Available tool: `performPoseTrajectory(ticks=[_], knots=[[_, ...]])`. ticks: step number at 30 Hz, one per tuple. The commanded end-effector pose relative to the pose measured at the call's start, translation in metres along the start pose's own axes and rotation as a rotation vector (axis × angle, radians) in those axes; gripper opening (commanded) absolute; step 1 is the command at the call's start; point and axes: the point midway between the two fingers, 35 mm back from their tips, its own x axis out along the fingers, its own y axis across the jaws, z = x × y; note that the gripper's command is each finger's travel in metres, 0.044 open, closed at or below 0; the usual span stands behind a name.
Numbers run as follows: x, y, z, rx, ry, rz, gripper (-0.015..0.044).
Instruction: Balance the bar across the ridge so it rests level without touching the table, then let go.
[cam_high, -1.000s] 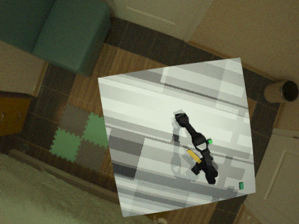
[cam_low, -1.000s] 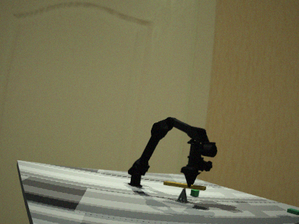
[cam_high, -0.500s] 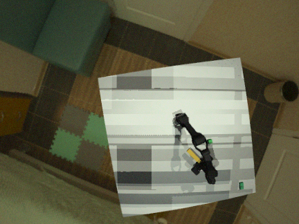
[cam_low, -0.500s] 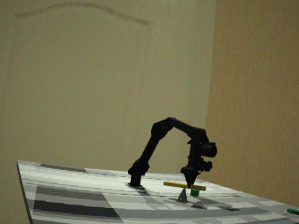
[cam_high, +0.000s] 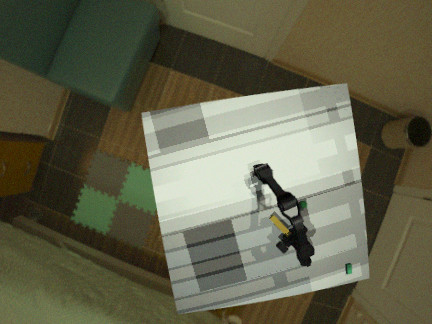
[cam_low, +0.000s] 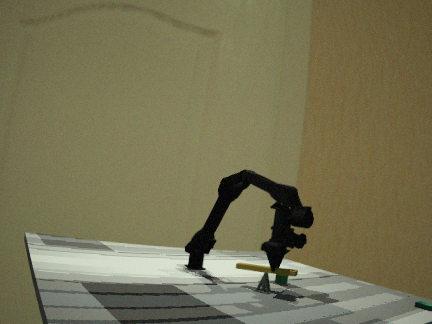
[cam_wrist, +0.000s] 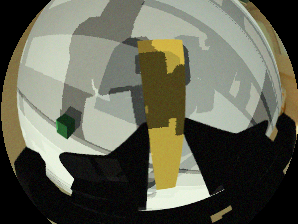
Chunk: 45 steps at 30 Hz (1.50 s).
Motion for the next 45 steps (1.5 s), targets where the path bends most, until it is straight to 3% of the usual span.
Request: performPoseTrajectory(ticks=[1,45], knots=[[0.0002,-0.0004,-0.0002,0.005,0.0,-0.003,0.0],[0.0039,-0.0003,-0.0005,0.005,0.0,-0.003,0.0]])
